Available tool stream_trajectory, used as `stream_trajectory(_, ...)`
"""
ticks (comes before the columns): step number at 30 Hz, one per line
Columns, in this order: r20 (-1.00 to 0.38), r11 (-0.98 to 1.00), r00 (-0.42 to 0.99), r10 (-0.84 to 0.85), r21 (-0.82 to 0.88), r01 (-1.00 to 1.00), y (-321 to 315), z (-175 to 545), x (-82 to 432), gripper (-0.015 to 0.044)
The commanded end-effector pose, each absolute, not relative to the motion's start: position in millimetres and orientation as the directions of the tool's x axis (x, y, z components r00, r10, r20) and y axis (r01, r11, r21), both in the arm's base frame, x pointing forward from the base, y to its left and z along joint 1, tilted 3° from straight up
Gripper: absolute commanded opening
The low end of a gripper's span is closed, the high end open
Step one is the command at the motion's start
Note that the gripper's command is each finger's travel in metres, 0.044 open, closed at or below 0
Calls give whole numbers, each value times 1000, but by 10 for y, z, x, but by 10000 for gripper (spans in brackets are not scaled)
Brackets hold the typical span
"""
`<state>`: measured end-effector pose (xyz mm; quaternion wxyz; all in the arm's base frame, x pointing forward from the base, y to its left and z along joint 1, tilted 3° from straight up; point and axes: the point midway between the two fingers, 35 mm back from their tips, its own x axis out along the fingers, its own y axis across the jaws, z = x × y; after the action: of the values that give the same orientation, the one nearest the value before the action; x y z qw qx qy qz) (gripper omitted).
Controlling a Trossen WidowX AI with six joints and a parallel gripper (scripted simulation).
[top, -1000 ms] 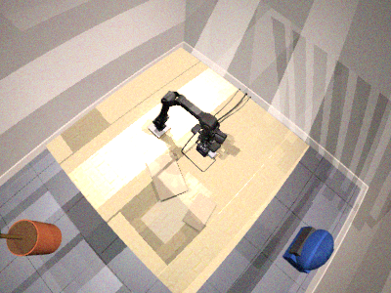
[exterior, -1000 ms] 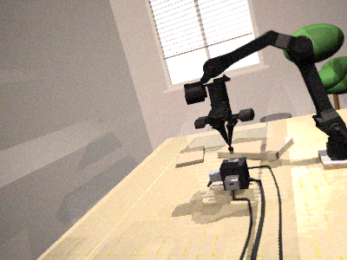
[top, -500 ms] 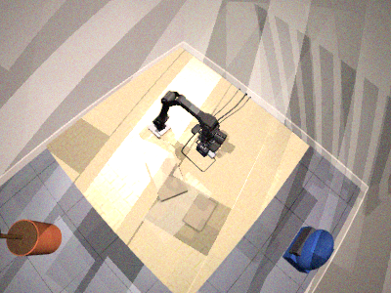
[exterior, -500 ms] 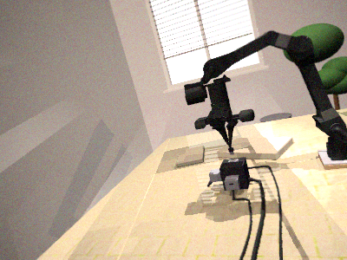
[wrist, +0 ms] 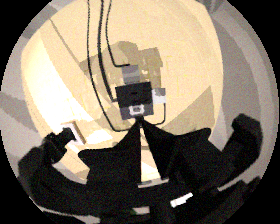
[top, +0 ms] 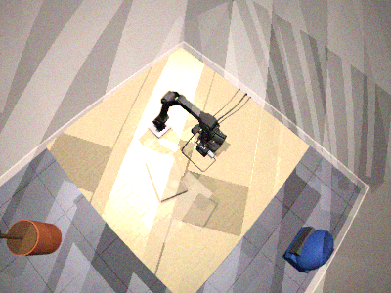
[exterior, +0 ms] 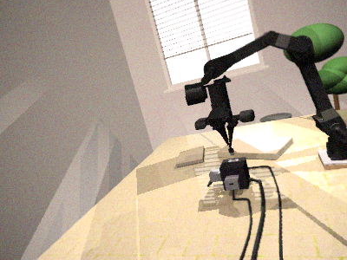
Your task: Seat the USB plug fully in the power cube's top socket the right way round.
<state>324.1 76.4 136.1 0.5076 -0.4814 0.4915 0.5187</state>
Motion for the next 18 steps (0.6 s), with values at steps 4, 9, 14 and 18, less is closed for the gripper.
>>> stream_trajectory(4, -998, -7, -22, 63, 22, -1000, 776, 1349, 3239, 0)
stream_trajectory(9, -998, -9, -22, 67, 22, -1000, 780, 1343, 3238, 0)
stream_trajectory(14, -997, -11, -23, 71, 22, -1000, 784, 1337, 3237, 0)
stream_trajectory(18, -997, -13, -23, 74, 22, -1000, 787, 1333, 3236, 0)
